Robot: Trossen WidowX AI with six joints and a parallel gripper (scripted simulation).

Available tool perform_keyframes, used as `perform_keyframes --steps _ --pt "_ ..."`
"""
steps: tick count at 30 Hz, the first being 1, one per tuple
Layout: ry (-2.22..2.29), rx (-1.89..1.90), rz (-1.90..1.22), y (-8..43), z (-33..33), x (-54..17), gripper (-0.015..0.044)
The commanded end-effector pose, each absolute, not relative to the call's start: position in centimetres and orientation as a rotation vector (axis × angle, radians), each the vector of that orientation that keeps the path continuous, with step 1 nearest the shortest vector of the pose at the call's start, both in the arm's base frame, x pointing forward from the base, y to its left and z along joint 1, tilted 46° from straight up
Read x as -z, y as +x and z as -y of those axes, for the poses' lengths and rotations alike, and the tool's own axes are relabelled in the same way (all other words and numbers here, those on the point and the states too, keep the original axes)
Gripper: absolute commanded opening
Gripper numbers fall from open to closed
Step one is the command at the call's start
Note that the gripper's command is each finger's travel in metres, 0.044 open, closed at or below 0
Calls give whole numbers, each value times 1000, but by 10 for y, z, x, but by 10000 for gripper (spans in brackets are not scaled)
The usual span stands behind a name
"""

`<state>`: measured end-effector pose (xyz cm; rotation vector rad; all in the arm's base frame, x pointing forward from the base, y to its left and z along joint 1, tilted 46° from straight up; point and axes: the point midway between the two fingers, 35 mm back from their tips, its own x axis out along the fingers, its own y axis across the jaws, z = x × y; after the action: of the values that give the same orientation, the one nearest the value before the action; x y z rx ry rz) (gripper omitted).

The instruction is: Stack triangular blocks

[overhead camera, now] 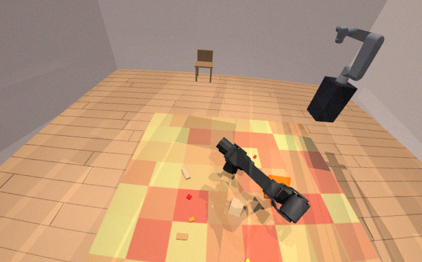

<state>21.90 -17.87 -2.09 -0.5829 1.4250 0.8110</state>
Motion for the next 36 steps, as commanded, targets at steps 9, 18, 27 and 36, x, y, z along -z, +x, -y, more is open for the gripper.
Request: perform_keyframes --steps 9,18,27,36 --pt "-216 -586 -1505 218 182 24 0" --pt "71 -411 -1554 217 183 25 0" --pt "359 -231 -1593 216 185 26 0" --pt "645 -49 -1621 215 187 27 0"
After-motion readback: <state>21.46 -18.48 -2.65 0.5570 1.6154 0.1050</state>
